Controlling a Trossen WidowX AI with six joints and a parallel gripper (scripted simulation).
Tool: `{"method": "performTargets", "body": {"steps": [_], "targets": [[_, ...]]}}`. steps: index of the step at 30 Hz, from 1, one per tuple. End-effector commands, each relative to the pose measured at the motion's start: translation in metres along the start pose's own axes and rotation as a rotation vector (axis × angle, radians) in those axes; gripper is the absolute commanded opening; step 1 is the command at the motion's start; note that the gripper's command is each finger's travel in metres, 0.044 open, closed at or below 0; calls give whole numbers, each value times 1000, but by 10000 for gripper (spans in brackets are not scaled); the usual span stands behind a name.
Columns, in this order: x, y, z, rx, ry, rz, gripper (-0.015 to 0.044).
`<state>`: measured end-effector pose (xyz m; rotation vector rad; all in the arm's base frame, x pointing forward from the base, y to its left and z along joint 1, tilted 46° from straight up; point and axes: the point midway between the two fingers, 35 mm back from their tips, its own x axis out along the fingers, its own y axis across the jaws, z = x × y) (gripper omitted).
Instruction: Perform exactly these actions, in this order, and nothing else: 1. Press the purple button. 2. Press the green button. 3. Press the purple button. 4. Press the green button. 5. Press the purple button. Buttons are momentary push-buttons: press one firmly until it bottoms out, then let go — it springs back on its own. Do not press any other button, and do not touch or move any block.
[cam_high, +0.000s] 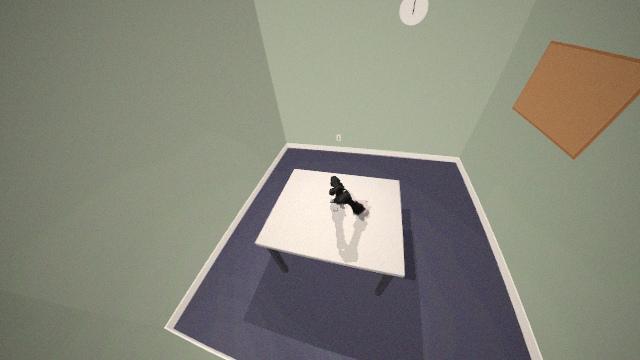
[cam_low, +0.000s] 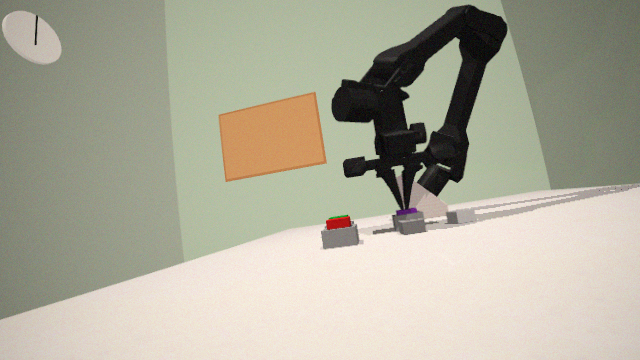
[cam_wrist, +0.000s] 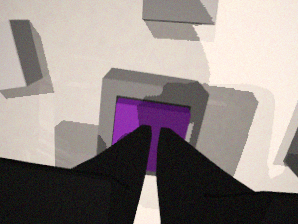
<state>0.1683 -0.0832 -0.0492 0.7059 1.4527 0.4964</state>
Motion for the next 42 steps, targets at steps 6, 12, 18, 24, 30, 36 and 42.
{"method": "performTargets", "body": {"steps": [6,12,18,24,30,36,42], "targets": [[4,2,-3,11,5,12,20],[4,2,-3,11,5,12,20],[-29,1,-2,11,5,10,20],[-34,4,2,15,5,5,72],[-65,68,52,46,-16,-48,230],[-88,189,80,27,-14,-21,387],[-97,268,67,11,5,21,400]]}}
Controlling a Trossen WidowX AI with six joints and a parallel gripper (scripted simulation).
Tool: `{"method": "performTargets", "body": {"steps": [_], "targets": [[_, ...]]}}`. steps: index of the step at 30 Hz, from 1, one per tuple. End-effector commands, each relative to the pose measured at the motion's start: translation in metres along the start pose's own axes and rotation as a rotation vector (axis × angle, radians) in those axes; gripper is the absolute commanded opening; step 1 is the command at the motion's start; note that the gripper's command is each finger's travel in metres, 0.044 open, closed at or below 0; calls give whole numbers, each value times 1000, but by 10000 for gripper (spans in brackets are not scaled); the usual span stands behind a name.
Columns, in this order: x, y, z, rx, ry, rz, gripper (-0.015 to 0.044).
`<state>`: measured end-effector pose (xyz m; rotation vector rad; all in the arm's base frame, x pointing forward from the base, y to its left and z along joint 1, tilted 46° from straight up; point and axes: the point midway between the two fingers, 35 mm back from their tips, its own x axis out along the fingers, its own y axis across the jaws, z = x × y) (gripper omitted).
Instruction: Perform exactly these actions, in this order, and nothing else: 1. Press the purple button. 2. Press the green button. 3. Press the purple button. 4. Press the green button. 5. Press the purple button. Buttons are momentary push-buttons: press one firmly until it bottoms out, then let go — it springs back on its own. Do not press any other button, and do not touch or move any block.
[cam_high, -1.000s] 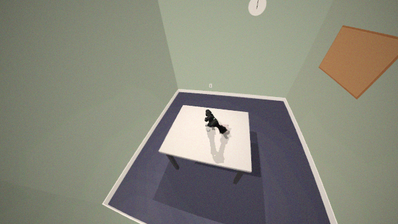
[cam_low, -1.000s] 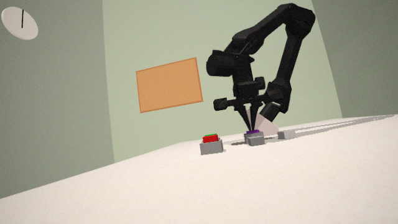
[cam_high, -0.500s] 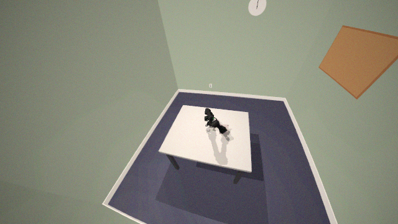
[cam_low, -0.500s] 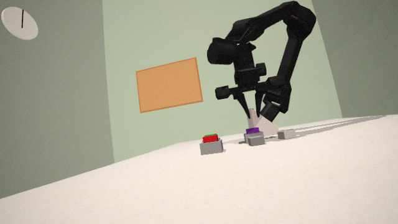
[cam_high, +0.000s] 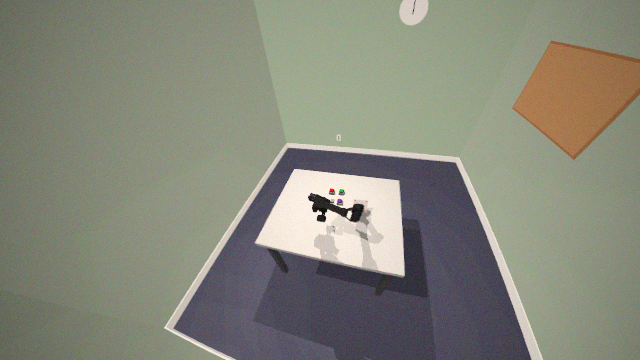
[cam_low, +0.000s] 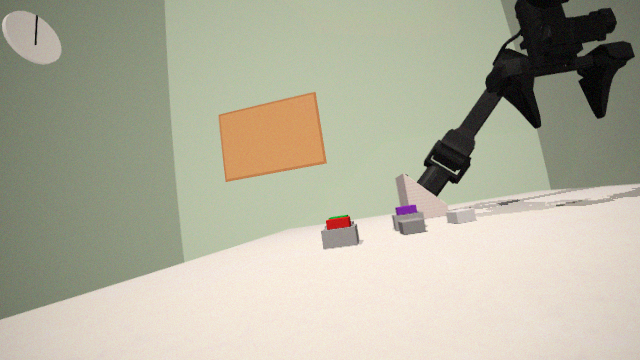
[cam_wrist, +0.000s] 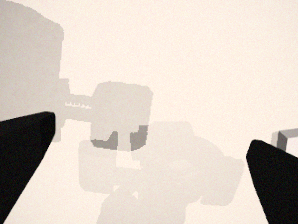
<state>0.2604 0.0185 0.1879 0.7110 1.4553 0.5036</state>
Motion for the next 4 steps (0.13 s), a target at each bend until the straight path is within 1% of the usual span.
{"method": "performTargets", "body": {"steps": [1,4], "targets": [[-5,22,-6,10,0,15,400],[-5,22,-6,10,0,15,400]]}}
